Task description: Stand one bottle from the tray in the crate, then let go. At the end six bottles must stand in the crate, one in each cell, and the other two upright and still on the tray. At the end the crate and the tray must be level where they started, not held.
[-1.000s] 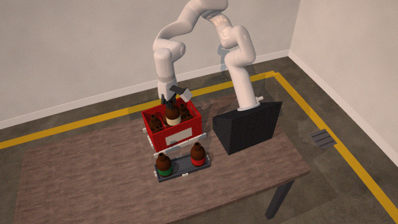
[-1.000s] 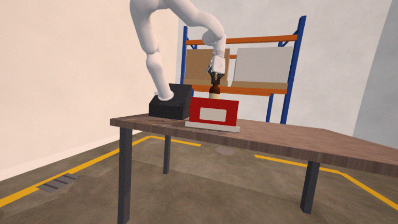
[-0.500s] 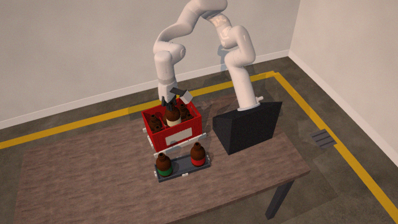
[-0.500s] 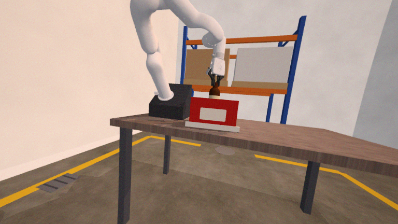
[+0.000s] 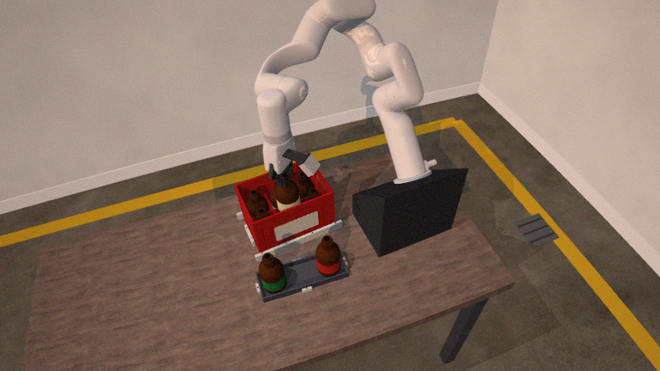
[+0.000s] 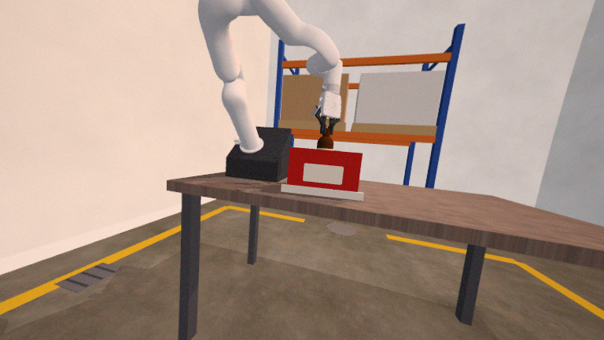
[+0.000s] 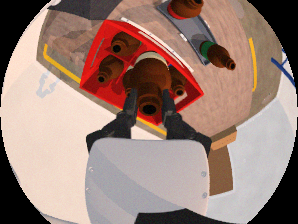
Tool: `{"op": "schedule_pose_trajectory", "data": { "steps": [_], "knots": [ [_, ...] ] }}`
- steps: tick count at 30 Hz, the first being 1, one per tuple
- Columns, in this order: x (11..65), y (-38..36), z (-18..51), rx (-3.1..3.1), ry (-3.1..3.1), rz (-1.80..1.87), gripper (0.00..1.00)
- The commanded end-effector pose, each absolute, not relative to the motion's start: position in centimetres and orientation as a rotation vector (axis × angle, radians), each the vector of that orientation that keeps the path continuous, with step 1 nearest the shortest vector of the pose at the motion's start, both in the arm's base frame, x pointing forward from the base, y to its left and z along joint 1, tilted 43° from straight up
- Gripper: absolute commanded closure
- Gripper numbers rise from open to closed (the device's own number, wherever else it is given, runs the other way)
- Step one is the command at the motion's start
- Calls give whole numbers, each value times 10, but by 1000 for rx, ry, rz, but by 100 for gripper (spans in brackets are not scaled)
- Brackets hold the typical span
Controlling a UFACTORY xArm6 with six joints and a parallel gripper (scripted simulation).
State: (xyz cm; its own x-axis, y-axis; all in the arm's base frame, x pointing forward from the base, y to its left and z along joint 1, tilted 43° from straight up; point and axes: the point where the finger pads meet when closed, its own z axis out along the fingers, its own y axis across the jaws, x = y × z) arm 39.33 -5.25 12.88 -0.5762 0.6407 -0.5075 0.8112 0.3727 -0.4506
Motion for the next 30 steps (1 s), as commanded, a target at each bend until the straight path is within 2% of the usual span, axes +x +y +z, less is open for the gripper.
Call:
{"op": "schedule_pose_trajectory", "data": {
  "steps": [1,30],
  "knots": [
    [394,-55,126,1291,2386,-994,100],
    [394,-58,123,1291,2386,-994,100]
  ]
}}
